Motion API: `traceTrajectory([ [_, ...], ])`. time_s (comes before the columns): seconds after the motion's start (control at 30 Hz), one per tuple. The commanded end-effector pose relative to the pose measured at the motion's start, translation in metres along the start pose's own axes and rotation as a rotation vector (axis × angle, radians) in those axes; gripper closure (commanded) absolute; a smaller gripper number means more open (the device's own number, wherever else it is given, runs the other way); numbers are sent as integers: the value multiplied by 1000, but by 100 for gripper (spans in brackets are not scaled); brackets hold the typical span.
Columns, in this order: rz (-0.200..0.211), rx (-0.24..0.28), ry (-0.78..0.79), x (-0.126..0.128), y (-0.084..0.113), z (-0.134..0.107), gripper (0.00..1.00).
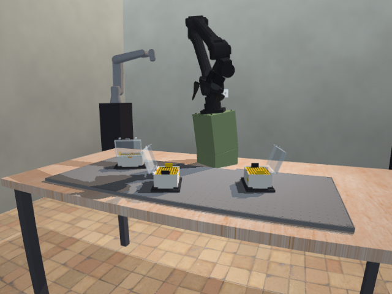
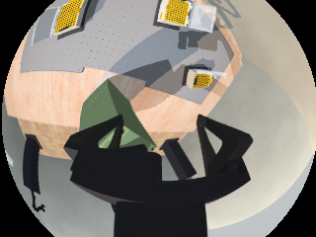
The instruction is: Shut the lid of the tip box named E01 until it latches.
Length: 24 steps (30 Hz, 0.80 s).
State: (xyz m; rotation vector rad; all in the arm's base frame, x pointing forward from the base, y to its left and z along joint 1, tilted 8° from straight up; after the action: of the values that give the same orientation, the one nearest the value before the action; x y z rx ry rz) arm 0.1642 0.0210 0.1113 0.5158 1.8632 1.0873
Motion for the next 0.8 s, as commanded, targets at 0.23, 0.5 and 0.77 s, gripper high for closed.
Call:
traceTrajectory([
  [0.23, 0, -5, -3, -1, 2, 1, 0],
  [0.5, 0, -5, -3, -1, 2, 1, 0],
  [0.77, 163, 16, -104, 2, 14, 49, 100],
])
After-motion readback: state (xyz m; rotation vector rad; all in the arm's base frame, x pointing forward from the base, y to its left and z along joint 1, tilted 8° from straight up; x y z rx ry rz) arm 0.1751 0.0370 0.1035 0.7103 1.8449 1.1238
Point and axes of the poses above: the point where the finger pads meet when closed, its own y axis back along the fingers, its own x axis across the jaws, z = x × y, the point moved 5 cm from there along y, back along the fingers, and after that the axes turned 11 degrees about y, right-handed, at the moved point
